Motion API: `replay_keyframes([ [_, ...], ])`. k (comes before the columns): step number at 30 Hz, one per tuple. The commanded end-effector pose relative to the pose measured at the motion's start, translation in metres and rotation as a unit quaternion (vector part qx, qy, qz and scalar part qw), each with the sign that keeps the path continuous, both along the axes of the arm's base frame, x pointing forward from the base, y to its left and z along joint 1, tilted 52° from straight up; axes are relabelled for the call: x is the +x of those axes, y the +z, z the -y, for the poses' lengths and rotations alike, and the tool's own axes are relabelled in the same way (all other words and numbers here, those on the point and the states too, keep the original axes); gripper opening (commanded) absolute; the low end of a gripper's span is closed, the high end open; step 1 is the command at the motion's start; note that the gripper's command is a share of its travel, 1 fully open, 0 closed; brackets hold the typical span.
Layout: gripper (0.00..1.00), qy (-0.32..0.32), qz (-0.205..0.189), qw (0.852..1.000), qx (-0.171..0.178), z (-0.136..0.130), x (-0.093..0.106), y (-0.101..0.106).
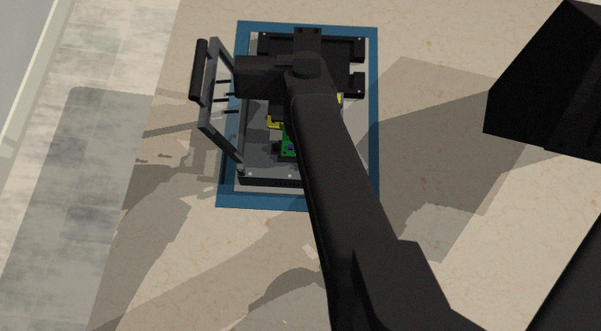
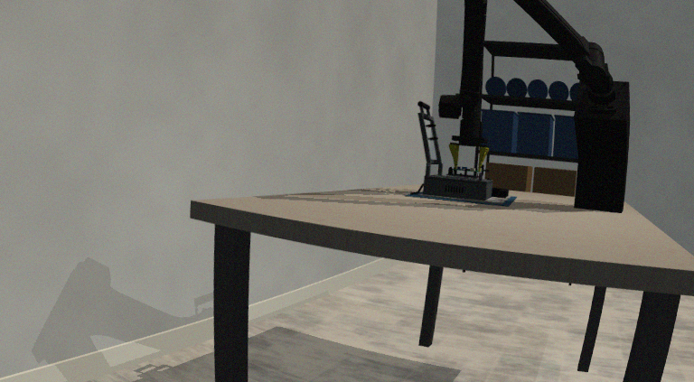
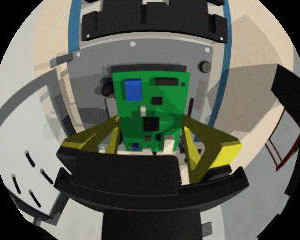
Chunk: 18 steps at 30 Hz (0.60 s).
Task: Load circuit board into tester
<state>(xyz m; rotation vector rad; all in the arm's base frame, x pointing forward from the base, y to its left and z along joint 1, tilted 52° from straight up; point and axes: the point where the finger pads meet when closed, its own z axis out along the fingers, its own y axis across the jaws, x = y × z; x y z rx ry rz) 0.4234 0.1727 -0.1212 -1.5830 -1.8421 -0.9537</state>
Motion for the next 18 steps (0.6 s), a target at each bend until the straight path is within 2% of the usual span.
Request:
replay_keyframes([
  [1,0.72,0.000,0.009,1.000,-0.001,0.0017,0.0074,-0.0002],
  [18,0.72,0.000,0.005,1.000,-0.001,-0.0013,0.0072,-0.0014],
])
